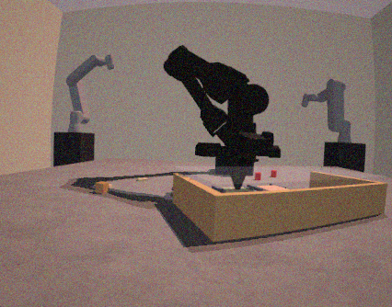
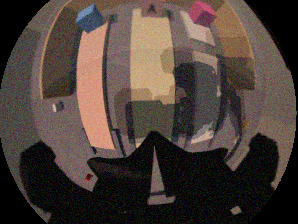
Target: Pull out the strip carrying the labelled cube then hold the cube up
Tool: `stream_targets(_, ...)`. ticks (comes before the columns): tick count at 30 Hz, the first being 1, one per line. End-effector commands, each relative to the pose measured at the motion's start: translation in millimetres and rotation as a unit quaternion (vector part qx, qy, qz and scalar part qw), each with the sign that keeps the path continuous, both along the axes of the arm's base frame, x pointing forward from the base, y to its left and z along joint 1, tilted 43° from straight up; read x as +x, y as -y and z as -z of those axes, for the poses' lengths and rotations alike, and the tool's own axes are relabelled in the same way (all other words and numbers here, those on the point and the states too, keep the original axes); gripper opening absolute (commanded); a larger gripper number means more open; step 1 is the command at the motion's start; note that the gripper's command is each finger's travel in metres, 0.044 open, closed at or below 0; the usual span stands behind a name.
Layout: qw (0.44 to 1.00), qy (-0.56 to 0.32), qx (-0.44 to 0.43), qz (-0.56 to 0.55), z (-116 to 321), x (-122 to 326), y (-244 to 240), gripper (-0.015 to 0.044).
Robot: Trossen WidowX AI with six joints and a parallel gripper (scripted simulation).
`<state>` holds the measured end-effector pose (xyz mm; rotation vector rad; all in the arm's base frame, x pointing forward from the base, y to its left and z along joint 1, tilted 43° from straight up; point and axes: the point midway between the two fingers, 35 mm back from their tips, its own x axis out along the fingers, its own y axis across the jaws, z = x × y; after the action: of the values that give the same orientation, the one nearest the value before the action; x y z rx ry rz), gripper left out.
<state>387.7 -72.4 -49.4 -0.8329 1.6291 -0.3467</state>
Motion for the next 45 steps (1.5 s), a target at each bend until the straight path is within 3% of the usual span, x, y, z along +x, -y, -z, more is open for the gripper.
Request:
stream_targets(1, 1.0, -0.001, -0.002, -0.001, 0.8, 0.2, 1.6, 0.0)
stream_targets(24, 1.0, -0.001, -0.002, -0.001, 2.1, -0.2, 3.2, 0.0)
stream_targets(45, 1.0, -0.002, -0.002, -0.001, -4.6, -30.6, 10.6, 0.0)
